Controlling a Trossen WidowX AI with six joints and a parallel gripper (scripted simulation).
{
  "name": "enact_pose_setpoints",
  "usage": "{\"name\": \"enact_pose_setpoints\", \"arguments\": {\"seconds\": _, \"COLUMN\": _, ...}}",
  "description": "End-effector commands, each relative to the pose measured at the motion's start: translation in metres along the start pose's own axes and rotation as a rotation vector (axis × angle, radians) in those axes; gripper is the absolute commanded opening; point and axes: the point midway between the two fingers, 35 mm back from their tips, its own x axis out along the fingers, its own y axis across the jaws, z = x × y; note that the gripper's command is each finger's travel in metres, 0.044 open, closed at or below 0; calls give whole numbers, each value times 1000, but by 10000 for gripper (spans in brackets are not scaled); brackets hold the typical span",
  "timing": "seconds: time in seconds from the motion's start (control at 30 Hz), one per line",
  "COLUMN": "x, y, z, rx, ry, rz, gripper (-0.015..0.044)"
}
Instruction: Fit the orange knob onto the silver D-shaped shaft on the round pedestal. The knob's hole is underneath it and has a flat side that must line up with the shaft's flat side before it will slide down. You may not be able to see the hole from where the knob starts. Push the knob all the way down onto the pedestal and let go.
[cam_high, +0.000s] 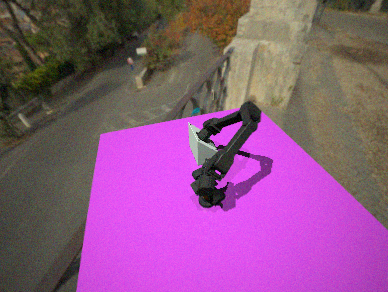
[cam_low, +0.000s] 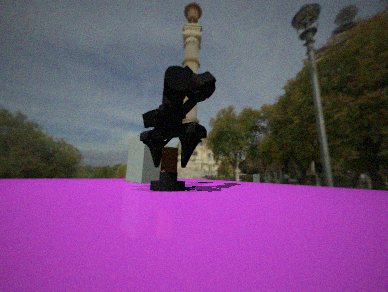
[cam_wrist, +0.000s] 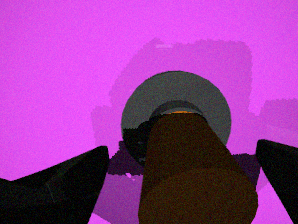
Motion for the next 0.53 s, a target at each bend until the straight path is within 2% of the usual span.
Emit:
{"name": "enact_pose_setpoints", "arguments": {"seconds": 0.0, "x": -26, "y": 3, "z": 3, "rx": -2, "ry": -9, "rz": 4, "gripper": 440}}
{"name": "enact_pose_setpoints", "arguments": {"seconds": 0.07, "x": -67, "y": 2, "z": 4, "rx": -2, "ry": -10, "rz": 3, "gripper": 440}}
{"name": "enact_pose_setpoints", "arguments": {"seconds": 0.13, "x": -92, "y": 0, "z": 2, "rx": -2, "ry": -9, "rz": 2, "gripper": 440}}
{"name": "enact_pose_setpoints", "arguments": {"seconds": 0.5, "x": -96, "y": 2, "z": 4, "rx": -2, "ry": -8, "rz": 2, "gripper": 440}}
